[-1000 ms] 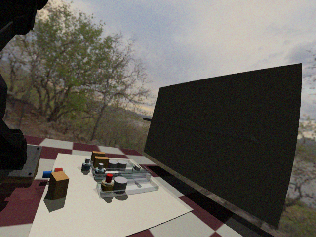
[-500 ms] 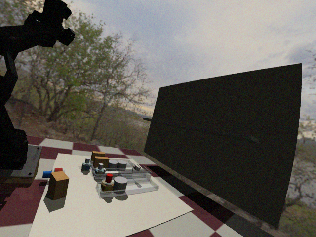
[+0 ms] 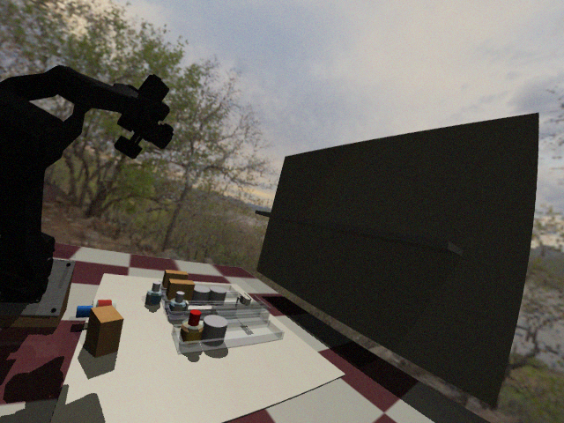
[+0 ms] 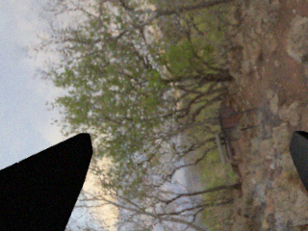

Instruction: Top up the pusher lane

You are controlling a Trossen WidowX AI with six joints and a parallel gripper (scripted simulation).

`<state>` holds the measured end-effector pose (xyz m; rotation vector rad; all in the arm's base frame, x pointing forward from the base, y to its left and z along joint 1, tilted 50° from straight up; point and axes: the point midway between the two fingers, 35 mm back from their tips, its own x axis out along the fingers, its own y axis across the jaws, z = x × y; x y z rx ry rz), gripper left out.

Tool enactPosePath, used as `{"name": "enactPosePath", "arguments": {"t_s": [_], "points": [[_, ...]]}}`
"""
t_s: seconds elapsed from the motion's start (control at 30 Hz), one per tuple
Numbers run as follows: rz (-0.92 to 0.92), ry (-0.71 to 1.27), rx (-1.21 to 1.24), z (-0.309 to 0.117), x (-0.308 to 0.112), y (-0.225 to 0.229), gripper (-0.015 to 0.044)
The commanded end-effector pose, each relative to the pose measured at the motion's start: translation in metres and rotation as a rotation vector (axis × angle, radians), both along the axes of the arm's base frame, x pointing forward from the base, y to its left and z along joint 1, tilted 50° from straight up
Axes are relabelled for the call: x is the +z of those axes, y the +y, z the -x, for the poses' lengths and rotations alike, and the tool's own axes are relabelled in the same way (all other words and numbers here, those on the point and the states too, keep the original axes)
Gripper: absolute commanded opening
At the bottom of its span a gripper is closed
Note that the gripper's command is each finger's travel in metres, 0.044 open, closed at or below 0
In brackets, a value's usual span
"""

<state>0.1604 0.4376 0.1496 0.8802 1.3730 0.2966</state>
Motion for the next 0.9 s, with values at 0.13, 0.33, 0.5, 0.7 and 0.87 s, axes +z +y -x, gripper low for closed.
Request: {"name": "enactPosePath", "arguments": {"t_s": [0.13,0.33,0.5,0.7,0.87], "points": [[0.445,-0.056,-0.097,-0.069,-0.085,-0.073,0.0440],[0.828,-0.034,-0.087,-0.102,-0.133,-0.152,0.0440],[1.166,0.050,-0.006,-0.117,-0.160,-0.226,0.0440],[1.523,0.235,0.193,-0.124,-0.168,-0.314,0.0440],[1.594,0.289,0.252,-0.126,-0.167,-0.334,0.0440]]}}
